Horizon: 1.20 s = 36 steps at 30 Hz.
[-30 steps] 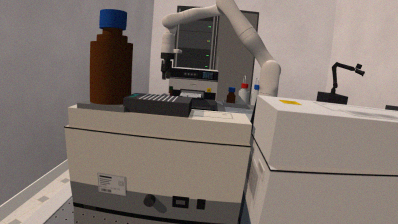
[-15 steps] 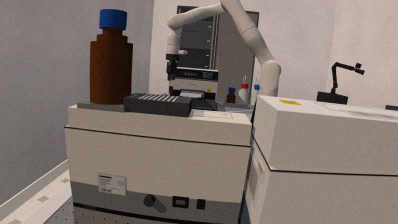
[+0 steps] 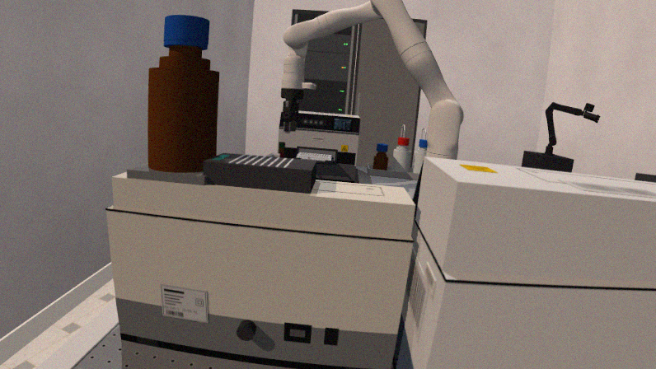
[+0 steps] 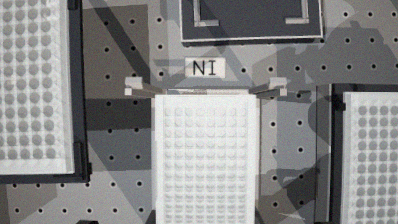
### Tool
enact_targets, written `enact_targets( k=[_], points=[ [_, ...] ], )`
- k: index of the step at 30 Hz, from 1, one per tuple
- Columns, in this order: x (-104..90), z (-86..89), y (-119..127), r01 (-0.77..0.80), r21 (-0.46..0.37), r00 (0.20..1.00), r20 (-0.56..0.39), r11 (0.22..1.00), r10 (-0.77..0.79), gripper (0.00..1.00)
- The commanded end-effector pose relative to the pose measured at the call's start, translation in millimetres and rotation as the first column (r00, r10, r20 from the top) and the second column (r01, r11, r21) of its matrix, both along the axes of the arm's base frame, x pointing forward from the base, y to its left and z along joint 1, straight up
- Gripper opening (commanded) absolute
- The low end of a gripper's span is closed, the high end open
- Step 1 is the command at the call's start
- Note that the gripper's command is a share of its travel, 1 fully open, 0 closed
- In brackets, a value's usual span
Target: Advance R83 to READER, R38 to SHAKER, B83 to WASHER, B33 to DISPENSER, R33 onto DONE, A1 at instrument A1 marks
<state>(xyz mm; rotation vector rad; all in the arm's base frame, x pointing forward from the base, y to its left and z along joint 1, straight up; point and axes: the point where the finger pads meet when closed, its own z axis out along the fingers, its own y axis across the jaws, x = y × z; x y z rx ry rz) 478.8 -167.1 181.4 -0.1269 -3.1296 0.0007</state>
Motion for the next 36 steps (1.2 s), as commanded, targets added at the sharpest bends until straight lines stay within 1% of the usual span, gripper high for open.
enact_targets(
  k=[1, 8, 22, 24, 36],
  points=[
    [0.1, 2.0, 0, -0.002, -0.001, 1.000, 0.005, 1.000, 0.002, 1.00],
    [0.1, 2.0, 0, -0.002, -0.001, 1.000, 0.005, 1.000, 0.002, 1.00],
    [-0.8, -19.1, -2, 0.003, -0.004, 1.000, 0.004, 1.000, -0.003, 1.00],
    [-0.8, -19.1, -2, 0.003, -0.004, 1.000, 0.004, 1.000, -0.003, 1.00],
    [-0.7, -35.1, -1, 0.003, -0.004, 1.000, 0.004, 1.000, -0.003, 1.00]
  ],
)
